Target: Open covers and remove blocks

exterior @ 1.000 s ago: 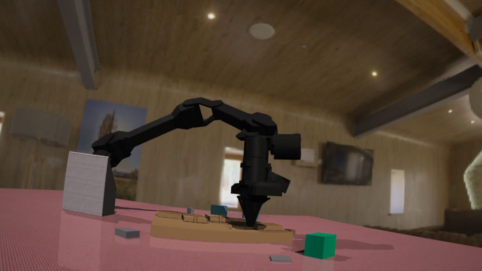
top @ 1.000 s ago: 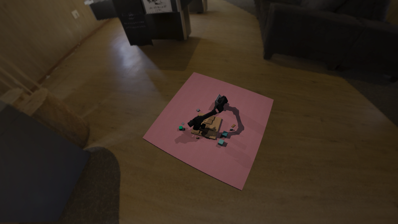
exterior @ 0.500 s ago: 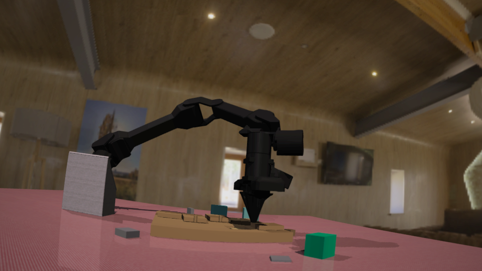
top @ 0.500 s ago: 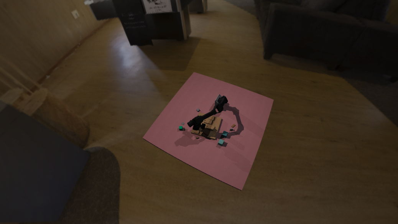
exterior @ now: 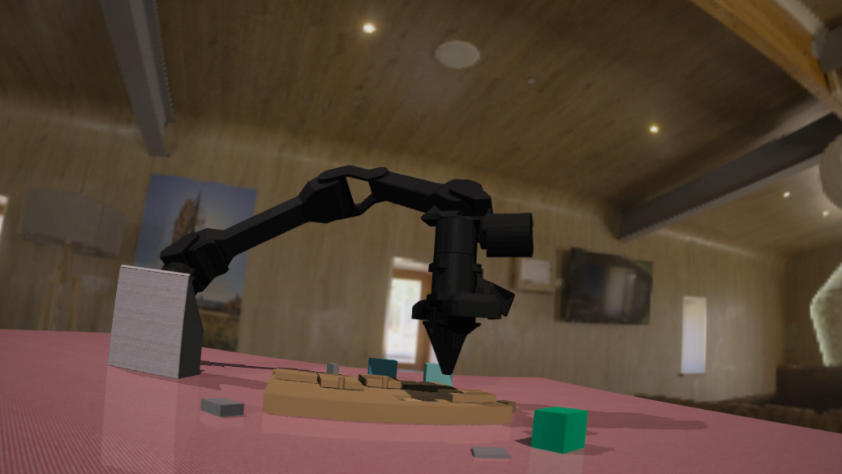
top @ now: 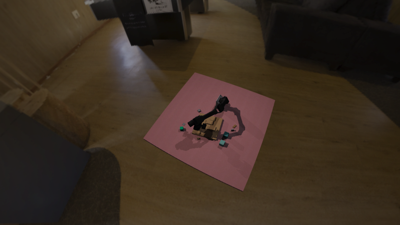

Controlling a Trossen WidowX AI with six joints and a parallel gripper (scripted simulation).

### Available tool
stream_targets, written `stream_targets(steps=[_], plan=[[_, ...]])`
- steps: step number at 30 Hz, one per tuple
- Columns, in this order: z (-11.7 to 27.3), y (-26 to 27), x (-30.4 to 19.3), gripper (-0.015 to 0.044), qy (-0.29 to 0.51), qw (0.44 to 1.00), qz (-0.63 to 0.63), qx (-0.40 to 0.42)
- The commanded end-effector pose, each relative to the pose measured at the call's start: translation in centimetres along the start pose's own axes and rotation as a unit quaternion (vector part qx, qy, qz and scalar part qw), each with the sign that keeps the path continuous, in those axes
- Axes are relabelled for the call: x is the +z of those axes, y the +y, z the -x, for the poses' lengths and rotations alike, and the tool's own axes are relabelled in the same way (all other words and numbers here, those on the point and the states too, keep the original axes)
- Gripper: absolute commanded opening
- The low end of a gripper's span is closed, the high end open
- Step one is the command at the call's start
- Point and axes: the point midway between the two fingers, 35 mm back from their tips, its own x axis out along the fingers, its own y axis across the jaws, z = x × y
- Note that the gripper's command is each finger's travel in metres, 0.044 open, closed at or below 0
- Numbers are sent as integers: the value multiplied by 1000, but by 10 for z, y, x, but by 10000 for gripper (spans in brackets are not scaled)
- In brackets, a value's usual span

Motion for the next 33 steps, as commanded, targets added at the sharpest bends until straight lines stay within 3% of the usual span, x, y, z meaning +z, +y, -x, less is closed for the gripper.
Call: stream_targets(steps=[1, 12, 22, 33], plan=[[4, 0, 1, 0, 2, 1000, 3, -1], [14, 0, -1, 0, 0, 1000, 12, -1], [25, 8, -39, 0, 3, 982, 191, -4], [33, 23, -89, 0, 5, 922, 388, -2]])
